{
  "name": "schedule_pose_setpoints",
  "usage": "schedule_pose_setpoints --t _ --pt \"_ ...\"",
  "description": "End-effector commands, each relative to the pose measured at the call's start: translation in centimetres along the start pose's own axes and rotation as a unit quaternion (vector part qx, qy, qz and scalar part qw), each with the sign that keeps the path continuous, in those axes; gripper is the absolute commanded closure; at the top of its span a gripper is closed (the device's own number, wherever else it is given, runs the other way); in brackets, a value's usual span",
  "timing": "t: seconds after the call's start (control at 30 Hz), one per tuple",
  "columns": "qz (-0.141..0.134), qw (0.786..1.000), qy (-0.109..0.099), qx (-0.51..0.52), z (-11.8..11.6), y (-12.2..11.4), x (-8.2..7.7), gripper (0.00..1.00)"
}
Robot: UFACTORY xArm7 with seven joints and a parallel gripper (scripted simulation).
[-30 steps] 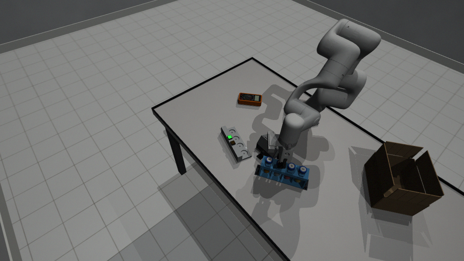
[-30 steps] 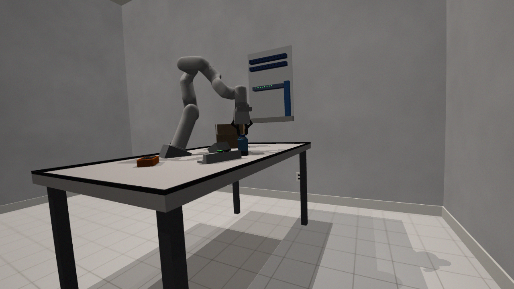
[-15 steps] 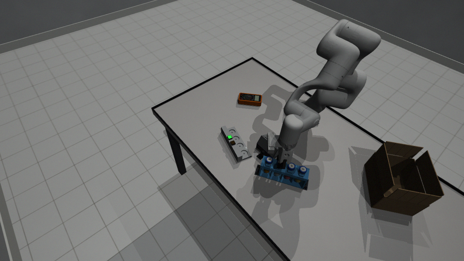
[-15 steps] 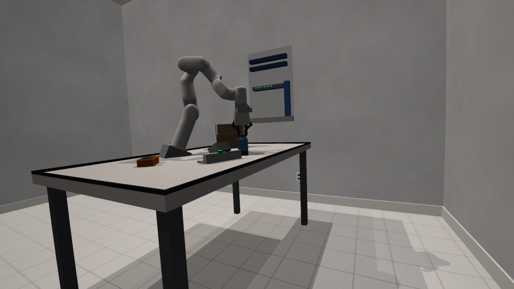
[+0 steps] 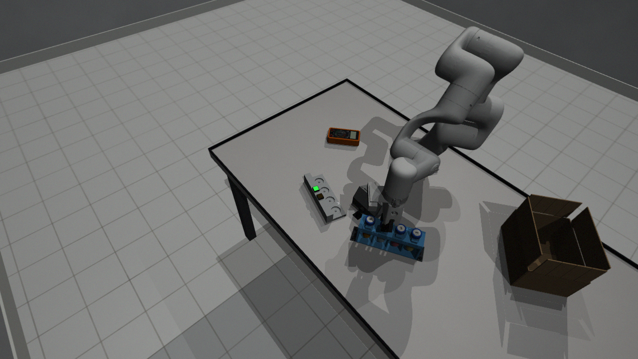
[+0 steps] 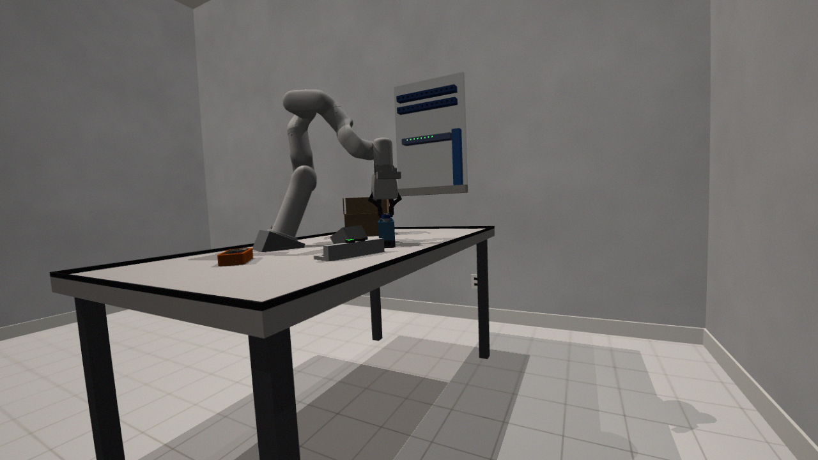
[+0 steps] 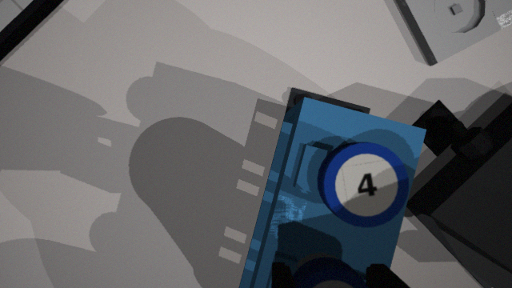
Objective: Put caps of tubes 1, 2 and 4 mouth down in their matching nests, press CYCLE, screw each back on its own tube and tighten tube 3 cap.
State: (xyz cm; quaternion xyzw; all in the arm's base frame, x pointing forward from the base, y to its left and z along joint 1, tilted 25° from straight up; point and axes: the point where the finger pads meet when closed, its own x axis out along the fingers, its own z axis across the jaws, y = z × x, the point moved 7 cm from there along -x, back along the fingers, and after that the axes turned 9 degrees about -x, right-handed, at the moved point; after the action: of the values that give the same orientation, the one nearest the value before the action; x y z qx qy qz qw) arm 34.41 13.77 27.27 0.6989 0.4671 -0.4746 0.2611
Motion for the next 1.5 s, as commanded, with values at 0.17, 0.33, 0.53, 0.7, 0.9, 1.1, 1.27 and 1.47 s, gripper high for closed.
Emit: schedule_pose_setpoints --t 0.17,0.33,0.53,0.7,0.9,1.1,1.27,1.47 --pt "0.001 0.998 0.002 0.07 -0.1 0.1 -0.1 1.0" --pt "0.001 0.993 0.002 0.119 -0.1 0.1 -0.1 1.0" --pt "0.001 0.987 0.002 0.159 -0.1 0.1 -0.1 1.0" --pt "0.001 0.978 0.002 0.208 -0.1 0.1 -0.1 1.0" --pt "0.001 0.97 0.002 0.242 -0.1 0.1 -0.1 1.0" --pt "0.001 0.97 0.002 0.242 -0.1 0.1 -0.1 0.54" --pt "0.001 0.97 0.002 0.241 -0.1 0.1 -0.1 0.54" --pt "0.001 0.97 0.002 0.242 -0.1 0.1 -1.3 0.54"
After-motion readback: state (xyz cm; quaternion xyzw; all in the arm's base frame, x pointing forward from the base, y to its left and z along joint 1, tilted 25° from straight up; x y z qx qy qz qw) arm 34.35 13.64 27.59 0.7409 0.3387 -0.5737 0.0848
